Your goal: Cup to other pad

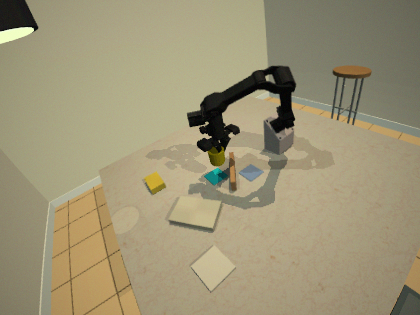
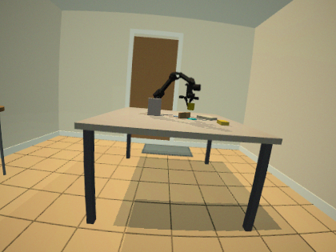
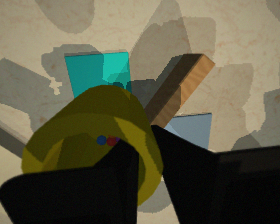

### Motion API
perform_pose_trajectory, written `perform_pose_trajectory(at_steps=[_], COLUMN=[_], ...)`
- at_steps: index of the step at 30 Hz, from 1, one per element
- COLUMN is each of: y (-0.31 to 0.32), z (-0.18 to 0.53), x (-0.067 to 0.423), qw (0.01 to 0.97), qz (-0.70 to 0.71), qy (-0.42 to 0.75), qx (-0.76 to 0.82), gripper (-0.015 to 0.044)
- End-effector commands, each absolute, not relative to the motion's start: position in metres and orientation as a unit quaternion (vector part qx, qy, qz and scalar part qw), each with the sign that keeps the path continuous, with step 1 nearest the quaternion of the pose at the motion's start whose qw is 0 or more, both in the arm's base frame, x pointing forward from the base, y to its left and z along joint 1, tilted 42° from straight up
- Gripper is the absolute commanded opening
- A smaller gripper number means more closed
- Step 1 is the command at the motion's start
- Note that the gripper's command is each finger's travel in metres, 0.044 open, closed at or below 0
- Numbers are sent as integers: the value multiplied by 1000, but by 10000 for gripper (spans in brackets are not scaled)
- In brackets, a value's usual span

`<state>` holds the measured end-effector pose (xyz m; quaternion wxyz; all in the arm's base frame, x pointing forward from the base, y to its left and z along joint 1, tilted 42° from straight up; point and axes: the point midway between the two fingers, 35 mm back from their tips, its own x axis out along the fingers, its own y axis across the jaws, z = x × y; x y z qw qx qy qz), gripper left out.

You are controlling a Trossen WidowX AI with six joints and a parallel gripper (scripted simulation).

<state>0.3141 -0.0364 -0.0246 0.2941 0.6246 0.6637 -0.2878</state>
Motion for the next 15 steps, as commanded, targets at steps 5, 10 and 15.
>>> perform_pose_trajectory(at_steps=[5,10,15], y=[-44,-46,-42], z=[-32,-35,-39], x=[325,329,329], qw=[296,297,297], qz=[-287,-287,-287], qy=[664,664,664], qx=[623,623,623], gripper=[0,0,0])
